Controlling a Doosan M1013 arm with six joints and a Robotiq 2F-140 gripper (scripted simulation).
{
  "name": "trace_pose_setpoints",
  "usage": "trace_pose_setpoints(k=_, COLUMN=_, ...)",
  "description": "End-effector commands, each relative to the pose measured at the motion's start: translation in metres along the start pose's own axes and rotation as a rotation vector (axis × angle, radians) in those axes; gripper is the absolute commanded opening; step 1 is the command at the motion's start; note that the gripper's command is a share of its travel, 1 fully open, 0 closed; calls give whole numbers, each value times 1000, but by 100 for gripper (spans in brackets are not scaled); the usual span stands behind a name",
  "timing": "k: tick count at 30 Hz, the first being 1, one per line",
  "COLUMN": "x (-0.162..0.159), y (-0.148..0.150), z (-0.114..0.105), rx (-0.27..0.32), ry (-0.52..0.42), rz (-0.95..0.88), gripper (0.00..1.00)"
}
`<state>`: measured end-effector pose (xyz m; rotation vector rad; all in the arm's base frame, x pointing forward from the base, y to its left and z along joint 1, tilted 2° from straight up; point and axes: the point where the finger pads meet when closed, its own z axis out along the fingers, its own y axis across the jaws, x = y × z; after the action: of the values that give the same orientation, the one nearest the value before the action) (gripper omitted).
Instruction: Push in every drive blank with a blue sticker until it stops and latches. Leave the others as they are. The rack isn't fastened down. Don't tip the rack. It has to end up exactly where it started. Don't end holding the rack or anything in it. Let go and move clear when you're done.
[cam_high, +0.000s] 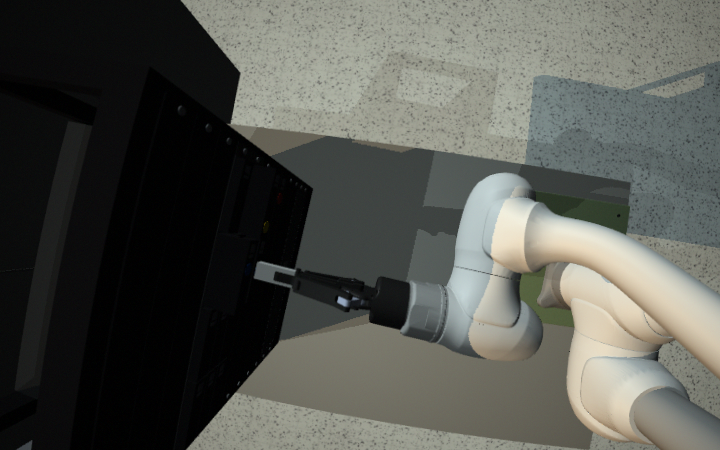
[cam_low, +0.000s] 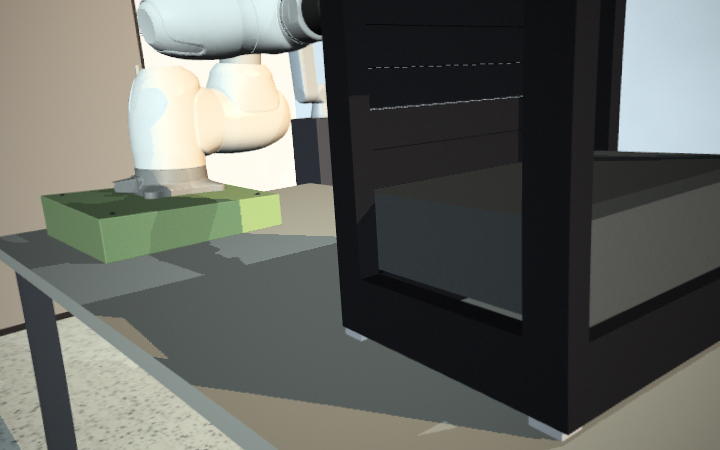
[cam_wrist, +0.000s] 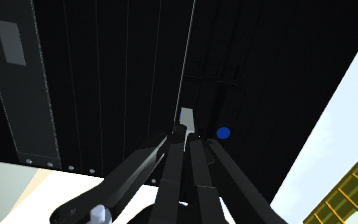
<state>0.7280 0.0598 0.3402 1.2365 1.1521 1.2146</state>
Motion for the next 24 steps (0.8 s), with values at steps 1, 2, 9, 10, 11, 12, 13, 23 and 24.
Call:
trace_pose_setpoints(k=1, x=0, y=3, z=5, rx=-1, ry=2, rz=2, gripper=0)
trace_pose_setpoints(k=2, x=0, y=3, z=5, rx=-1, ry=2, rz=2, gripper=0)
trace_pose_setpoints(k=9, x=0, y=3, z=13, rx=-1, ry=2, rz=2, gripper=0)
trace_pose_setpoints(k=10, x=0, y=4, z=14, rx=-1, ry=2, rz=2, gripper=0)
trace_pose_setpoints(k=11, x=0, y=4, z=15, rx=-1, ry=2, rz=2, gripper=0)
trace_pose_setpoints(k=12, x=0, y=4, z=15, rx=-1, ry=2, rz=2, gripper=0)
trace_pose_setpoints(k=13, x=0, y=4, z=15, rx=-1, ry=2, rz=2, gripper=0)
trace_pose_setpoints(k=23, x=0, y=4, z=15, rx=-1, ry=2, rz=2, gripper=0)
trace_pose_setpoints(k=24, x=0, y=4, z=16, rx=-1, ry=2, rz=2, gripper=0)
